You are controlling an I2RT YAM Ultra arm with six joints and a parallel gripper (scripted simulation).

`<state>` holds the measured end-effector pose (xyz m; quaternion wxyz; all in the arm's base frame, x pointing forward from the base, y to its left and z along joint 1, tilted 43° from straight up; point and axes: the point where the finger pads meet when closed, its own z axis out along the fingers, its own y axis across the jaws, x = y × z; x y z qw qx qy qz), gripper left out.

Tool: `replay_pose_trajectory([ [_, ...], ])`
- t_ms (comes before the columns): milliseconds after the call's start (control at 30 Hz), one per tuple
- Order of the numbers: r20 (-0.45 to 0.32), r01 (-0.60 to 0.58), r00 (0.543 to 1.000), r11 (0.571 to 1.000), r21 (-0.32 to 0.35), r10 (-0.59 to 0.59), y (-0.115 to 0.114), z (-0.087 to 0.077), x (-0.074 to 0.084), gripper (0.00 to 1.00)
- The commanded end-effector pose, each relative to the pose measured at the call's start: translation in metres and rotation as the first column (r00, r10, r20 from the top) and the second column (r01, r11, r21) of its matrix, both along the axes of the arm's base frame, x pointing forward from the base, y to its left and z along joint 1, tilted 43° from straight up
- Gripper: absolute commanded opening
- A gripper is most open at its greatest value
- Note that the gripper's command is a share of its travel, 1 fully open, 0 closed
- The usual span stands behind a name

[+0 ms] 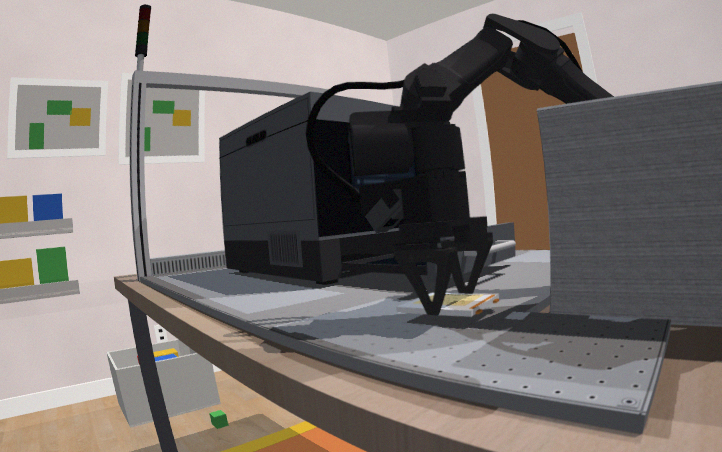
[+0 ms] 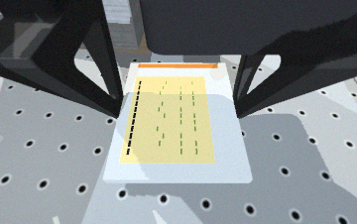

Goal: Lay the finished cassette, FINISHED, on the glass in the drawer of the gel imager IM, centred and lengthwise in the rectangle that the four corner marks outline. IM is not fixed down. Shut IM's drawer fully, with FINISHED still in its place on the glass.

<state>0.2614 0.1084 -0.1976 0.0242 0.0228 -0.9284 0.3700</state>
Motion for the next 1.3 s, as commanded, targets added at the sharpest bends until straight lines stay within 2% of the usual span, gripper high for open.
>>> replay_pose_trajectory([
  [0,0.04,-0.019,0.999,0.999,0.029,0.017,0.024,0.015,0.01,0.0],
  [1267,0.039,-0.019,0.999,0.999,0.031,0.017,0.054,0.049,0.009,0.0],
])
